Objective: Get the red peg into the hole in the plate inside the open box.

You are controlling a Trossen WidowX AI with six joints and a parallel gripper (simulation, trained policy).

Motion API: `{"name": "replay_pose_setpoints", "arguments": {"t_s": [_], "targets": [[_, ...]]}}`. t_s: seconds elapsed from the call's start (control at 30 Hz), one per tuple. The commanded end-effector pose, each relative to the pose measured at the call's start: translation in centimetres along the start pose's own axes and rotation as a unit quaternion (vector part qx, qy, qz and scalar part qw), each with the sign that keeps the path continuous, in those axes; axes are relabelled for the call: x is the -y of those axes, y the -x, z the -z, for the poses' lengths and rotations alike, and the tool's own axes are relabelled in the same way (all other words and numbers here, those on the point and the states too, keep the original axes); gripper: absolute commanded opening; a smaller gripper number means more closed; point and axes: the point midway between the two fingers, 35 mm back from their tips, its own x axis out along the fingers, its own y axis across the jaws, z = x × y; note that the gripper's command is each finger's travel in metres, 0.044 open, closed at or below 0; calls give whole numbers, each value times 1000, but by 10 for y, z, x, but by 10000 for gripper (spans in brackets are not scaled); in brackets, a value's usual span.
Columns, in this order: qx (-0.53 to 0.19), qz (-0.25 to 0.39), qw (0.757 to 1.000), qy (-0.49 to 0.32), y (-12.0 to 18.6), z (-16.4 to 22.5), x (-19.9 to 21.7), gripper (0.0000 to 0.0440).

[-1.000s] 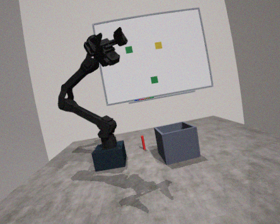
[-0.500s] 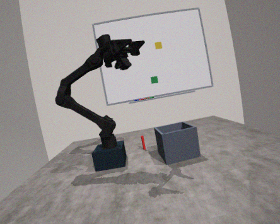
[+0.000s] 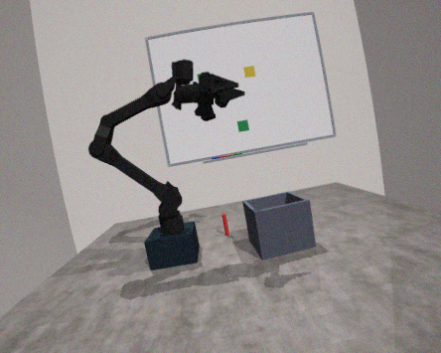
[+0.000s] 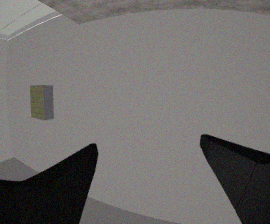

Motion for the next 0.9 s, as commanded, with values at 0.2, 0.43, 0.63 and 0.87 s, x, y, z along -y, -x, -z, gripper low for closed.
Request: {"name": "replay_pose_setpoints", "arguments": {"t_s": [0.2, 0.43, 0.63, 0.87], "targets": [[63, 120, 986, 99, -6, -33, 60, 412], [106, 196, 958, 179, -3, -63, 96, 415], [143, 251, 924, 251, 2, -93, 120, 428], [186, 309, 871, 333, 9, -130, 139, 440]]}}
